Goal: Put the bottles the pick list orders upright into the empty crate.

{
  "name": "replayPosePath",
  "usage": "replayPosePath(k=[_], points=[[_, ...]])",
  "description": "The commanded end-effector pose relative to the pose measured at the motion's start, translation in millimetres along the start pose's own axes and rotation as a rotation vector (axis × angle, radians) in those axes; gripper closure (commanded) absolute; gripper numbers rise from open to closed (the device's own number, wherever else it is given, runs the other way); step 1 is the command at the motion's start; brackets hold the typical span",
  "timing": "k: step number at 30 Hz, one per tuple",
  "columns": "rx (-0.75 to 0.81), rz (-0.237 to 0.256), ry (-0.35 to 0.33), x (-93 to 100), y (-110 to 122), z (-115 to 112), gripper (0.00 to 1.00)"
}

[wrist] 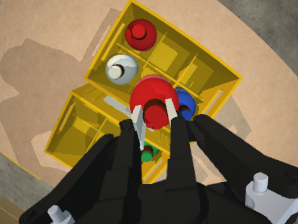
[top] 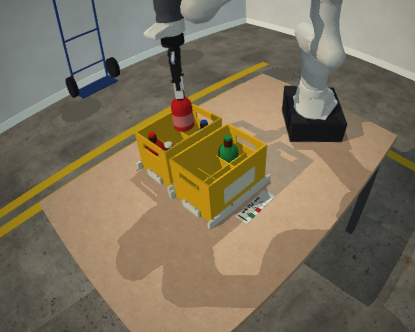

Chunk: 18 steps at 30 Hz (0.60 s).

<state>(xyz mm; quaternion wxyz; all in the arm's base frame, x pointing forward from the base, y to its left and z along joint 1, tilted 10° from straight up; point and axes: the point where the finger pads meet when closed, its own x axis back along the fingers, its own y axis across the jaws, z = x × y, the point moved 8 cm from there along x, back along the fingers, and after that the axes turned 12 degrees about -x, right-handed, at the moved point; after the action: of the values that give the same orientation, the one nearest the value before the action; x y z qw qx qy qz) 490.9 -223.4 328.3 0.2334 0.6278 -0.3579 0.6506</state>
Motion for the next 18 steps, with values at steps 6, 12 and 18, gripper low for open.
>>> replayPosePath(k=[6, 12, 18], points=[[-0.020, 0.004, 0.018, 5.4, -10, -8, 1.00], [-0.020, 0.004, 0.018, 5.3, -17, -18, 1.00], [-0.020, 0.004, 0.018, 5.2, -25, -27, 1.00]])
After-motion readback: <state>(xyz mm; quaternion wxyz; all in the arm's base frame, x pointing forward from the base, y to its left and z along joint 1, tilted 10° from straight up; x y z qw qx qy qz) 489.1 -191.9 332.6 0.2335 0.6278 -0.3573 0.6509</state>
